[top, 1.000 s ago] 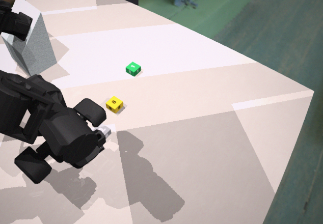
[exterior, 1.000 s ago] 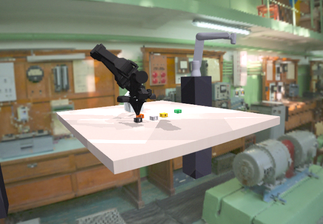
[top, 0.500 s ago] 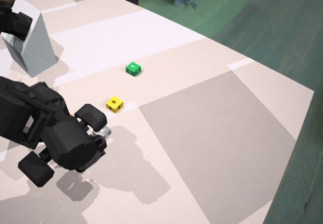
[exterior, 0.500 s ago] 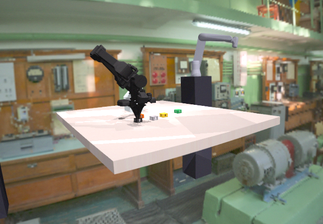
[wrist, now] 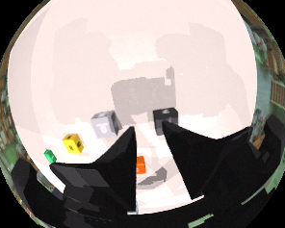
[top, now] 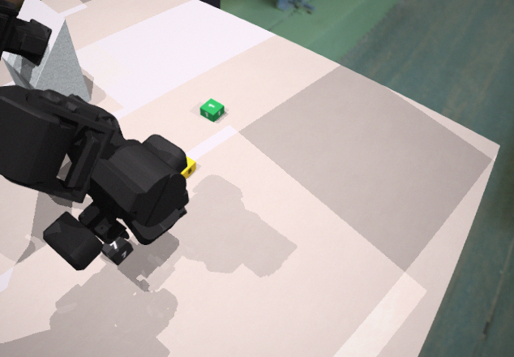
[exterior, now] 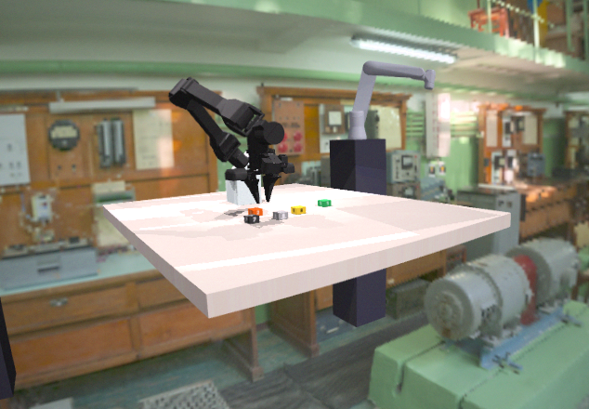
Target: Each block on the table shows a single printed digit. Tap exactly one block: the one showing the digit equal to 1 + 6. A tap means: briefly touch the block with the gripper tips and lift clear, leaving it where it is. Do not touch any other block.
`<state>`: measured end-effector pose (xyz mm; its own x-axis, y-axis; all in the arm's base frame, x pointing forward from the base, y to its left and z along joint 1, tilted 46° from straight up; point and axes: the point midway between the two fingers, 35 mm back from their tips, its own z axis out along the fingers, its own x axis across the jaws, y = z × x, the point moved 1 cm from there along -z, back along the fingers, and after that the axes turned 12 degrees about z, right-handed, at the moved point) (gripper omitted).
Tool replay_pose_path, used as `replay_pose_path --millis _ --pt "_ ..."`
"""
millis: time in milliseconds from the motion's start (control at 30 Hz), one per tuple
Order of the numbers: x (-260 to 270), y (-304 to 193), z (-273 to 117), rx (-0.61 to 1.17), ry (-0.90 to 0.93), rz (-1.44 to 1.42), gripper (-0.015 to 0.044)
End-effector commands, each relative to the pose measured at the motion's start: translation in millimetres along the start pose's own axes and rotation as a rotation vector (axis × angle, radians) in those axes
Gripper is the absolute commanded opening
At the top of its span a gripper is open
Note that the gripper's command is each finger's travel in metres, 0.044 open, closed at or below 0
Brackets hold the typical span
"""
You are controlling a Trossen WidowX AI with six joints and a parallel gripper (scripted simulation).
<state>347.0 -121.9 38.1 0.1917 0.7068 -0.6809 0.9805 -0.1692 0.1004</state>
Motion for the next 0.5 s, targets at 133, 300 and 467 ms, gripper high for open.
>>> replay_pose_path --millis 133,300,467 --pt "131.0 -23.6 -34.5 0.007 0.092 -0.048 0.0335" --pt "204.3 -64.1 -54.2 0.020 0.086 -0.044 0.0400" --pt "264.3 -121.6 -66.4 0.024 0.040 -0.027 0.0400"
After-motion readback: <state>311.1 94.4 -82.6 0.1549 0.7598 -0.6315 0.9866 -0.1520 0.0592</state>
